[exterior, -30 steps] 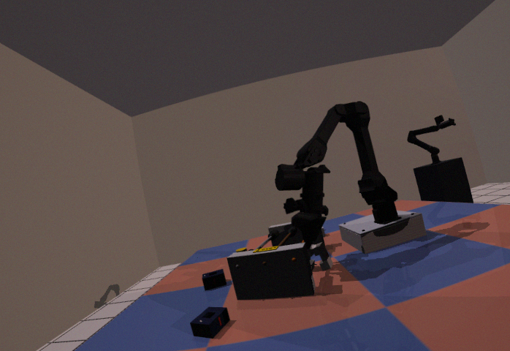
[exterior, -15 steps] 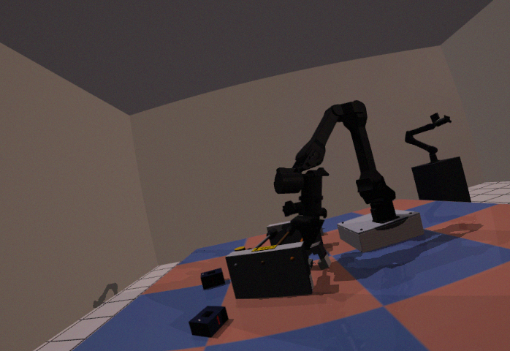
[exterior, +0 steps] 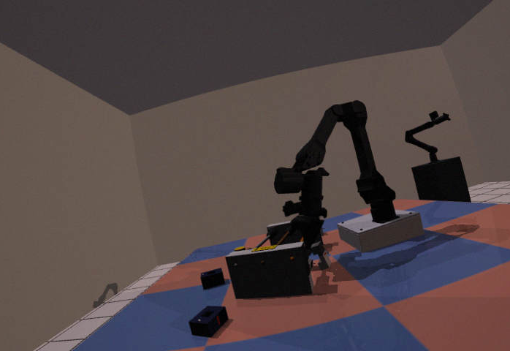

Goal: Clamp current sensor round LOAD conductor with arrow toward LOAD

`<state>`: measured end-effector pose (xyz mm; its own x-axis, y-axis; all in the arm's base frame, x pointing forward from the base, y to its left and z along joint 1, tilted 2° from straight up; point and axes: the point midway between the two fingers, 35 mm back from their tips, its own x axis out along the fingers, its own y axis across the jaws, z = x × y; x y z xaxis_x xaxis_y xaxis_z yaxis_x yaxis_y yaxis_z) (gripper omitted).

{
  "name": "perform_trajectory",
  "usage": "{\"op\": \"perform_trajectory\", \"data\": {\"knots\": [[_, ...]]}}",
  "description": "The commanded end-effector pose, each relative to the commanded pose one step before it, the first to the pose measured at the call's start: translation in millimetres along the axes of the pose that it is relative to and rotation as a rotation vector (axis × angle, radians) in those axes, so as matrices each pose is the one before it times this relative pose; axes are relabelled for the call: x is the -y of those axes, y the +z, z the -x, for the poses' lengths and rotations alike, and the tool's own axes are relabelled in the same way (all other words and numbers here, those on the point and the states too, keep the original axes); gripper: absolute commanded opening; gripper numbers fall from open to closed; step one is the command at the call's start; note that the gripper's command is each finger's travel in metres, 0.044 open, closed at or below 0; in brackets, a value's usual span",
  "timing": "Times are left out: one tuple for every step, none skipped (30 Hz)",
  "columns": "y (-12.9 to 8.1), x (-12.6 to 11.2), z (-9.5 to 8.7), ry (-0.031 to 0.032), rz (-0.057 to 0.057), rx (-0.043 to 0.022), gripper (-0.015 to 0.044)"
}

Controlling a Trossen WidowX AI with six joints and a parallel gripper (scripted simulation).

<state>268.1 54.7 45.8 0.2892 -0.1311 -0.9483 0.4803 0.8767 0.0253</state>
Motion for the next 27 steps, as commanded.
{"op": "perform_trajectory", "data": {"knots": [[-7.31, 0.12, 2.85, 0.00027, -0.0001, -0.00256, 0.0], [-3.73, 0.05, 1.14, -0.00008, 0.0002, -0.00103, 0.0], [-4.37, 0.14, 1.31, -0.00012, 0.0002, -0.00115, 0.0], [-4.84, 0.26, 1.41, -0.00017, 0.0002, -0.0012, 0.0], [-5.0, 0.39, 1.42, -0.0002, 0.0003, -0.00116, 0.0], [-4.99, 0.52, 1.37, -0.00023, 0.0003, -0.00107, 0.0], [-4.94, 0.63, 1.31, -0.00026, 0.0003, -0.00097, 0.0], [-4.88, 0.75, 1.25, -0.00028, 0.0003, -0.00087, 0.0], [-4.82, 0.86, 1.19, -0.00029, 0.0004, -0.00077, 0.0], [-4.75, 0.97, 1.13, -0.00031, 0.0004, -0.00067, 0.0], [-4.69, 1.08, 1.07, -0.00032, 0.0004, -0.00057, 0.0], [-4.61, 1.18, 1.01, -0.00033, 0.0004, -0.00047, 0.0], [-3.67, 1.03, 0.77, -0.00027, 0.0003, -0.0003, 0.0], [-2.2, 0.65, 0.45, -0.00016, 0.0002, -0.00015, 0.0], [-0.73, 0.22, 0.15, -0.00005, 0.0001, -0.00005, 0.0], [0.0, 0.0, 0.0, 0.0, 0.0, 0.0, 0.0], [0.0, 0.0, 0.0, 0.0, 0.0, 0.0, 0.0], [0.0, 0.0, 0.0, 0.0, 0.0, 0.0, 0.0], [0.0, 0.0, 0.0, 0.0, 0.0, 0.0, 0.0], [-0.07, 0.0, -0.26, 0.0, 0.0, 0.0, 0.0], [2.9, -2.27, -0.99, 0.00038, 0.0032, -0.00413, 0.0026], [0.0, 0.0, 0.0, 0.0, 0.0, 0.0, 0.0052], [0.0, 0.0, 0.0, 0.0, 0.0, 0.0, 0.0079], [0.0, 0.0, 0.0, 0.0, 0.0, 0.0, 0.0105], [0.0, 0.0, 0.0, 0.0, 0.0, 0.0, 0.0131], [0.0, 0.0, 0.0, 0.0, 0.0, 0.0, 0.0157], [0.0, 0.0, 0.0, 0.0, 0.0, 0.0, 0.0184]]}}
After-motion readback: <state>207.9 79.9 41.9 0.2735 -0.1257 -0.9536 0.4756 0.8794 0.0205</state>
